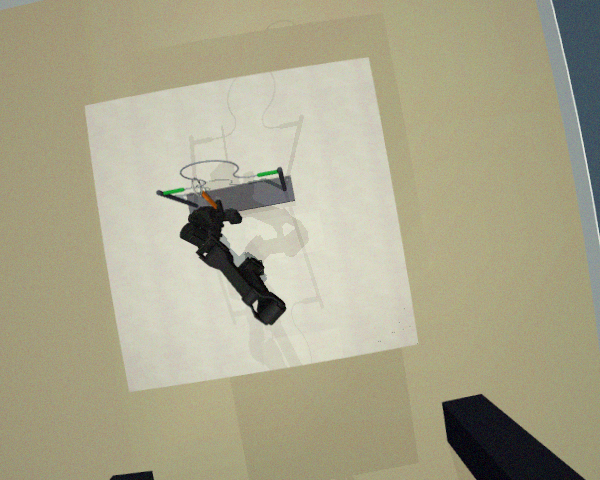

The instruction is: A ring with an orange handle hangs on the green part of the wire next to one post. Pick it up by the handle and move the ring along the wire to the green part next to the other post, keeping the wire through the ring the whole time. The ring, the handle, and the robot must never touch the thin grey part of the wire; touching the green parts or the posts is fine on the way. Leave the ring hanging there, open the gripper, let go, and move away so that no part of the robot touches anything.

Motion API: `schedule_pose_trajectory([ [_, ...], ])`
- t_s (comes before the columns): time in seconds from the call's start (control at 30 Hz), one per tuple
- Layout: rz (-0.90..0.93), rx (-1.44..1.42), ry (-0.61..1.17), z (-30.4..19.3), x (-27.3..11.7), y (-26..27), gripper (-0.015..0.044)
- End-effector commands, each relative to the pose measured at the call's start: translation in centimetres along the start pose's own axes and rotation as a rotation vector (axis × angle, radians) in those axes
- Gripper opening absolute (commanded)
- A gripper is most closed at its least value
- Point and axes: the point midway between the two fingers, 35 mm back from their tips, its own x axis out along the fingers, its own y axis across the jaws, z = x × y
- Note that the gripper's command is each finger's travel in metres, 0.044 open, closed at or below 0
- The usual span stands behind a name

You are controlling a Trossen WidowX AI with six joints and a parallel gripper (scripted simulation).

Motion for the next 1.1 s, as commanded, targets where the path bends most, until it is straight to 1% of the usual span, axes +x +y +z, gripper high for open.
schedule_pose_trajectory([
  [0.0,0.017,0.051,-0.001,0.3,-0.2,0.9,-0.015],
  [0.37,0.049,0.111,0.005,0.5,-0.5,2.8,-0.015],
  [1.07,0.055,0.127,0.003,0.7,-0.9,5.1,-0.015],
])
